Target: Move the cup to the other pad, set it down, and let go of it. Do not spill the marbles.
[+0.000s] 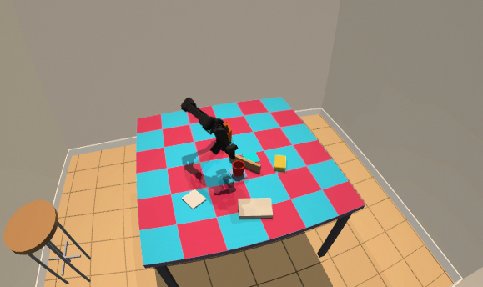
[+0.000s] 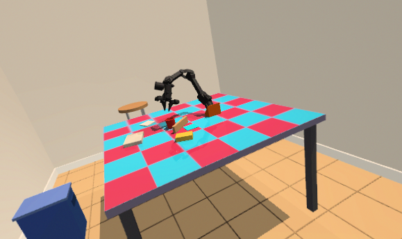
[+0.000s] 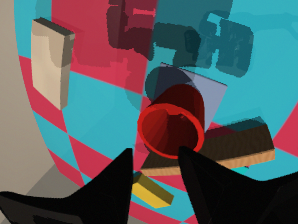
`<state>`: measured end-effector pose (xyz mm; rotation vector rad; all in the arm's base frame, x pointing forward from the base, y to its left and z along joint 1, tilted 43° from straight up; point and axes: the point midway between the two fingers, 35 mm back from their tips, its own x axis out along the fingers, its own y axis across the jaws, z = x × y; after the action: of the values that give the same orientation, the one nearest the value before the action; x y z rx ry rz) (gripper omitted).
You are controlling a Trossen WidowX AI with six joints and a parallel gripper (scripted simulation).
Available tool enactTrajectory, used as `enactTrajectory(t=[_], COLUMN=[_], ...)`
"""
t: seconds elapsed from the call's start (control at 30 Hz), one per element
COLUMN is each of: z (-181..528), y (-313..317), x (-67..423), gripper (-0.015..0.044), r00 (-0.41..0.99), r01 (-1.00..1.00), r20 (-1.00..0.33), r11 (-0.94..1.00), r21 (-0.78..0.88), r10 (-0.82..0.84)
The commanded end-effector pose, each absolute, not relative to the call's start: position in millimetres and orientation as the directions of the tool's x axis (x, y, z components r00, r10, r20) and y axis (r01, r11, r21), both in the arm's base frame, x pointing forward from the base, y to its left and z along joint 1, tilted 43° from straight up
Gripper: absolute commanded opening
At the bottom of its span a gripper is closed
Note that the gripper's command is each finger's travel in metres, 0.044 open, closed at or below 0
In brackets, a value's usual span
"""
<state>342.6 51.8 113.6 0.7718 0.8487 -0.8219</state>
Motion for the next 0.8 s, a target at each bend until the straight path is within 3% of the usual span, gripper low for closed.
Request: enactTrajectory(t=[0.0, 0.17, 0.77], z=[76.3, 65.6, 57.3], y=[60.3, 65.3, 59.2], x=[325.6, 319.8, 323.3], gripper=[0.0148, 0.0148, 0.0148], r00=[0.143, 0.057, 0.058], r01=[0.981, 0.997, 0.997], r20=[-0.822, -0.734, -0.734], r11=[0.187, 0.074, 0.074], r21=[0.046, 0.010, 0.010], r10=[-0.551, -0.677, -0.676])
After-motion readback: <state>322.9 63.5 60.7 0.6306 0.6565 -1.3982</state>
